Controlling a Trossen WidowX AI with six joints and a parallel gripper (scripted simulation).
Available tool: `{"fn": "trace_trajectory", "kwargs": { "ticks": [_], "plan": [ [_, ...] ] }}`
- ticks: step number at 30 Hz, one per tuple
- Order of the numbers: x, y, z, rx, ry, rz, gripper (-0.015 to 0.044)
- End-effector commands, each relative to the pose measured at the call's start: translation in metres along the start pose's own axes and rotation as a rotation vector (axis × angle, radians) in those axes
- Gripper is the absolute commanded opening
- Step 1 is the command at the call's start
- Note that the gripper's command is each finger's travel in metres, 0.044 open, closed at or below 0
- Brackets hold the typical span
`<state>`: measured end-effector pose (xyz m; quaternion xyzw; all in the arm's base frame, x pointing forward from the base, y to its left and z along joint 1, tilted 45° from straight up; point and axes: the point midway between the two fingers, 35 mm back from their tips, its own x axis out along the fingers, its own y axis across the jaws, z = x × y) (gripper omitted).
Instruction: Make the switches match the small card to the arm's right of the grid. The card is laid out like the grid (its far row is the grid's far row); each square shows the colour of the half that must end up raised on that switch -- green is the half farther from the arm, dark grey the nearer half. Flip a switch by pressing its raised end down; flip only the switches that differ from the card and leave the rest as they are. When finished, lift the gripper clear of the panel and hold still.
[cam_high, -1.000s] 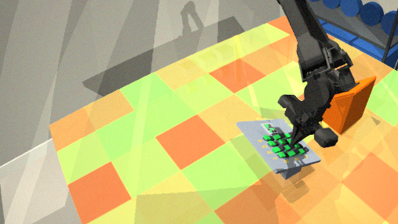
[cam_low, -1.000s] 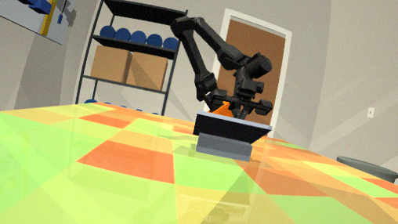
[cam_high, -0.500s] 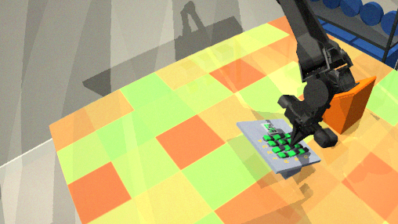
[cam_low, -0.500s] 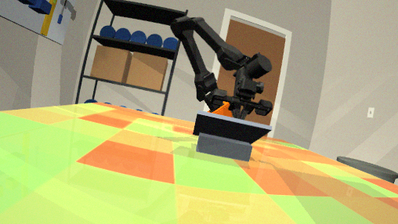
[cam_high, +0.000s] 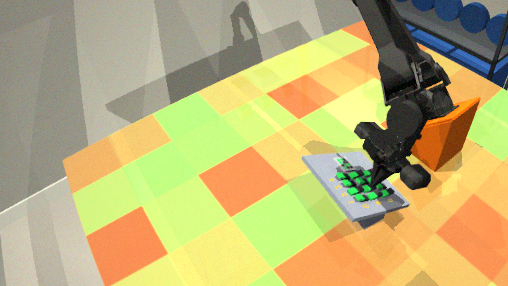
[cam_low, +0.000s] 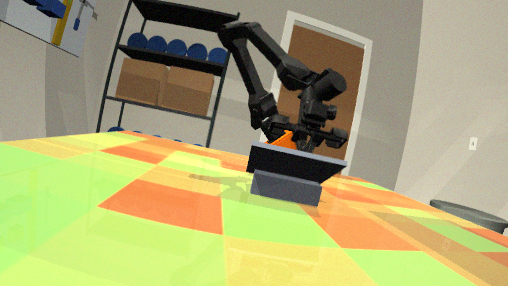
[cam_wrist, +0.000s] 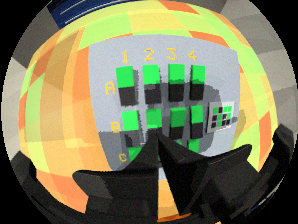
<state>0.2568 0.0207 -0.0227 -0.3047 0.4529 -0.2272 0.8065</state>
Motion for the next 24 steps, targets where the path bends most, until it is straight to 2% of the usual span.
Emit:
{"fn": "trace_trajectory", "kwargs": {
  "ticks": [1,20,24],
  "plan": [
    [0.001,0.0,-0.001,-0.004,0.002,0.0,0.0],
    [0.004,0.0,-0.001,-0.004,0.002,0.0,0.0],
    [-0.022,0.005,0.002,-0.001,0.016,0.012,0.0]
  ]
}}
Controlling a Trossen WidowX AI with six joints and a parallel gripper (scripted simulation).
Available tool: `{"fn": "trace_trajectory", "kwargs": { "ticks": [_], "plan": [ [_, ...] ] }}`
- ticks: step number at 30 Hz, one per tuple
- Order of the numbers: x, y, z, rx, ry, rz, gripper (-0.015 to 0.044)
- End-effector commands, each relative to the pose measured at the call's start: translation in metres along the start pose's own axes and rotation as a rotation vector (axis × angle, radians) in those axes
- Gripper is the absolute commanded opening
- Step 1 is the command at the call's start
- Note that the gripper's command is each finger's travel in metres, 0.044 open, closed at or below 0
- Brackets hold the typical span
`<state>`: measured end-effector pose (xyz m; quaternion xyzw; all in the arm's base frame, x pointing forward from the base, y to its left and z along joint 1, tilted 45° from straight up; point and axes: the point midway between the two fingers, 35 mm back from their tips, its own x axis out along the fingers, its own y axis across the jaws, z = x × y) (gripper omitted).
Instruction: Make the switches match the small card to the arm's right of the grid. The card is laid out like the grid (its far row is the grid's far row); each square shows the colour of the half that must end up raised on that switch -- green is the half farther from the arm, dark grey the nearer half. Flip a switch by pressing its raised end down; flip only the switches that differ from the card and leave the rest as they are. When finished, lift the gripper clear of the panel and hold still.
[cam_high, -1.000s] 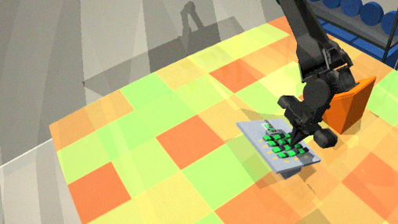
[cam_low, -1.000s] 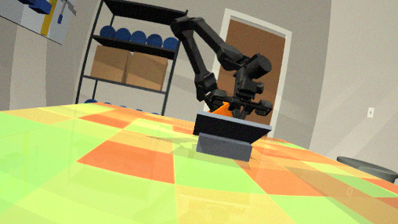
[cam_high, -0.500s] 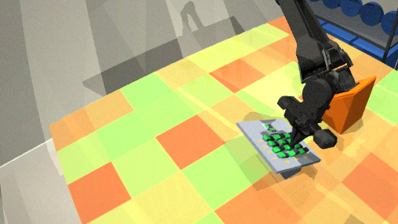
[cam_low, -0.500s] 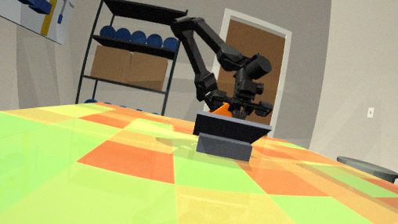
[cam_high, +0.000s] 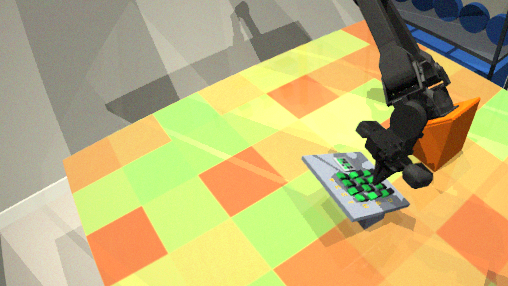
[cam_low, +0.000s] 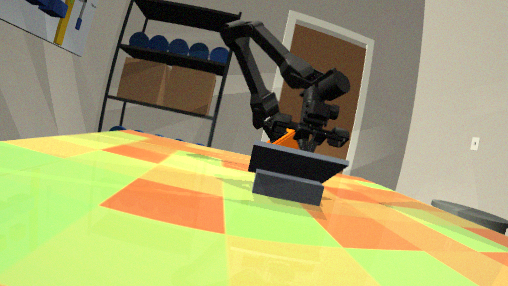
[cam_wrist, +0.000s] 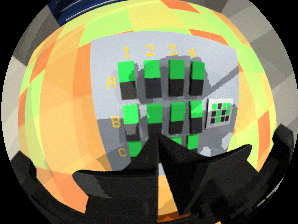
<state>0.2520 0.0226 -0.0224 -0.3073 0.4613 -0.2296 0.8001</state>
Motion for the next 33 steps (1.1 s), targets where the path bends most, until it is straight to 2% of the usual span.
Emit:
{"fn": "trace_trajectory", "kwargs": {
  "ticks": [1,5,17,22,33],
  "plan": [
    [-0.03,0.004,0.005,0.007,0.001,0.016,0.0],
    [-0.058,0.0,0.004,0.006,0.01,0.007,0.0],
    [-0.058,-0.022,0.023,0.005,0.01,0.006,0.0],
    [-0.024,-0.022,0.024,0.006,0.034,0.005,0.0],
    [-0.013,-0.023,0.023,0.006,0.034,0.003,0.0]
  ]
}}
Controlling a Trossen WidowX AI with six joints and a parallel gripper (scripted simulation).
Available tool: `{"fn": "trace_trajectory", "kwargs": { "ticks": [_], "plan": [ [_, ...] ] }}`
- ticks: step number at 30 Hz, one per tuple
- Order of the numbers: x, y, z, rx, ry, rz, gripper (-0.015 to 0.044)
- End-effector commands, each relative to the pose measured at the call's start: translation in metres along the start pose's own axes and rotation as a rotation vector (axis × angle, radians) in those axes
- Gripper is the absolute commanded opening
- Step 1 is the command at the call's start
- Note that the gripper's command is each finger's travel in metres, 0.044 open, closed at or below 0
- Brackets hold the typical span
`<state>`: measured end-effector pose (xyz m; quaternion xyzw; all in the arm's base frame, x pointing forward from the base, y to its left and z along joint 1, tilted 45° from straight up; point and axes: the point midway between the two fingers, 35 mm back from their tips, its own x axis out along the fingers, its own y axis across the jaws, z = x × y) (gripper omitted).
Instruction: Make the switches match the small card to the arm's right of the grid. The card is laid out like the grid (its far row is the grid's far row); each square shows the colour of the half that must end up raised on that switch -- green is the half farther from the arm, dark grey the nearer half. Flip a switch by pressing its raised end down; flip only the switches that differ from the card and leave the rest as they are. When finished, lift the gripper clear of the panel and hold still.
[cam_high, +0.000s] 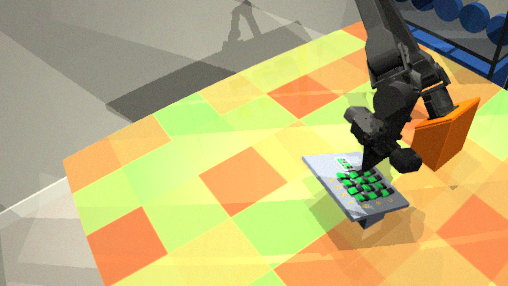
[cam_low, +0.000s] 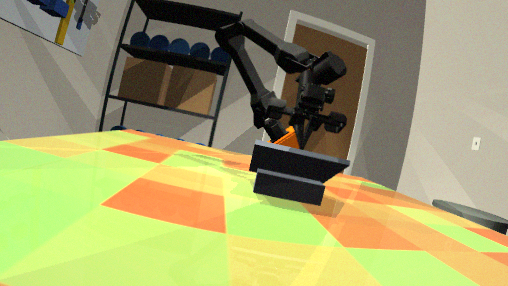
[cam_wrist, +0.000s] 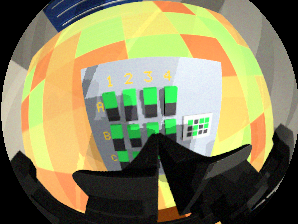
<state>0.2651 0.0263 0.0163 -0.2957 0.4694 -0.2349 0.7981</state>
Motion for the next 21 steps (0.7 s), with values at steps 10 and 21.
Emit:
{"fn": "trace_trajectory", "kwargs": {
  "ticks": [10,21],
  "plan": [
    [0.019,0.001,-0.004,-0.013,0.011,-0.003,0.0],
    [0.021,0.001,-0.004,-0.013,0.011,-0.003,0.0]
  ]
}}
